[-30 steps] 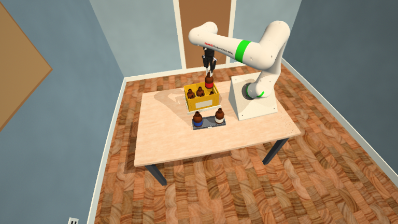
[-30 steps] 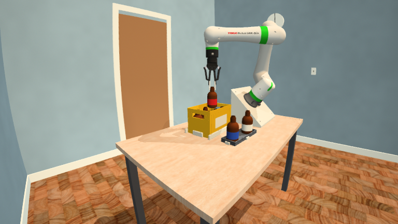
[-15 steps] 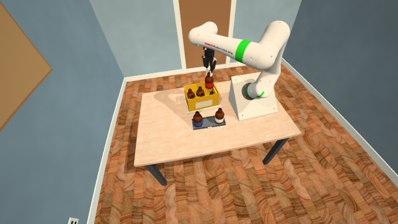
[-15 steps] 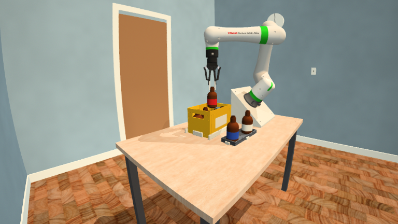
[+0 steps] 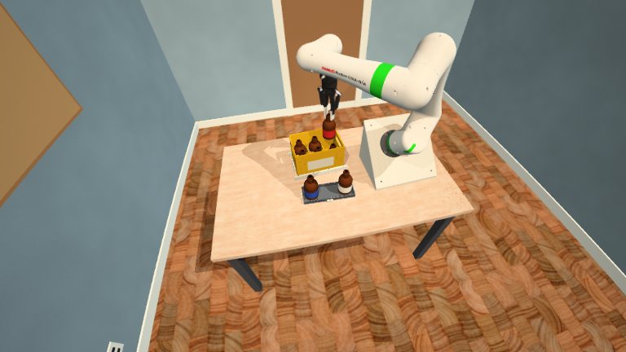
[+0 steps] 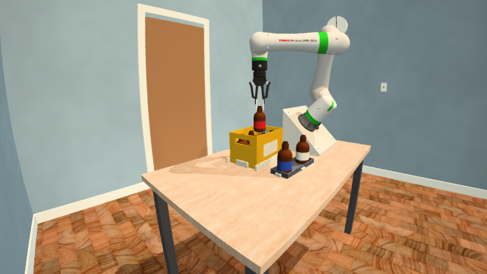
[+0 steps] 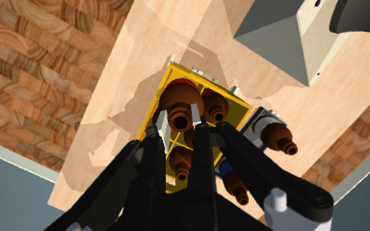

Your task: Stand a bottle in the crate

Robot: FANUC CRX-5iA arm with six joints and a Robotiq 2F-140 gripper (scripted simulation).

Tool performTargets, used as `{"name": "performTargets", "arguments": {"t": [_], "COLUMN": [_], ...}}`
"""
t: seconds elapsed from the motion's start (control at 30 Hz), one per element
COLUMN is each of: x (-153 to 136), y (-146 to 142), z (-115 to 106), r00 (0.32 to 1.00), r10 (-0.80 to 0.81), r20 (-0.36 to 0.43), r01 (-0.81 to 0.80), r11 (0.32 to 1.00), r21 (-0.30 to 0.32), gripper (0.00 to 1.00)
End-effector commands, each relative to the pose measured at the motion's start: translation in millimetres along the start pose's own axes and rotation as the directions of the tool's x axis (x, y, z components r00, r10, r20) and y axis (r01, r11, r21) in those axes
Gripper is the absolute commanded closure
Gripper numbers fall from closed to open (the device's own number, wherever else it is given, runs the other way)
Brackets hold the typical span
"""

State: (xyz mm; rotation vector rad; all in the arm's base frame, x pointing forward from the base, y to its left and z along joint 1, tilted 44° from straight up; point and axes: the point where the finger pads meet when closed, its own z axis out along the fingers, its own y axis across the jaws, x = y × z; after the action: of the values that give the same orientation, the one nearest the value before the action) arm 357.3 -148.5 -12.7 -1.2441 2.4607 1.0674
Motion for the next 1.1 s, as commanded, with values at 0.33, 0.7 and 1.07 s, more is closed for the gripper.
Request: {"name": "performTargets", "arguments": {"t": [0.33, 0.7, 1.07], "x": [0.0, 0.0, 0.1], "y": [-0.1, -0.1, -0.1], "z": [2.5, 11.9, 22.9], "r00": [1.000, 1.000, 1.000], "r10": [0.000, 0.000, 0.000], "r20": [0.000, 0.000, 0.000], "r01": [0.000, 0.000, 0.000], "r11": [1.000, 1.000, 1.000], "r21": [0.000, 0.000, 0.000], "gripper": [1.00, 1.00, 1.00]}}
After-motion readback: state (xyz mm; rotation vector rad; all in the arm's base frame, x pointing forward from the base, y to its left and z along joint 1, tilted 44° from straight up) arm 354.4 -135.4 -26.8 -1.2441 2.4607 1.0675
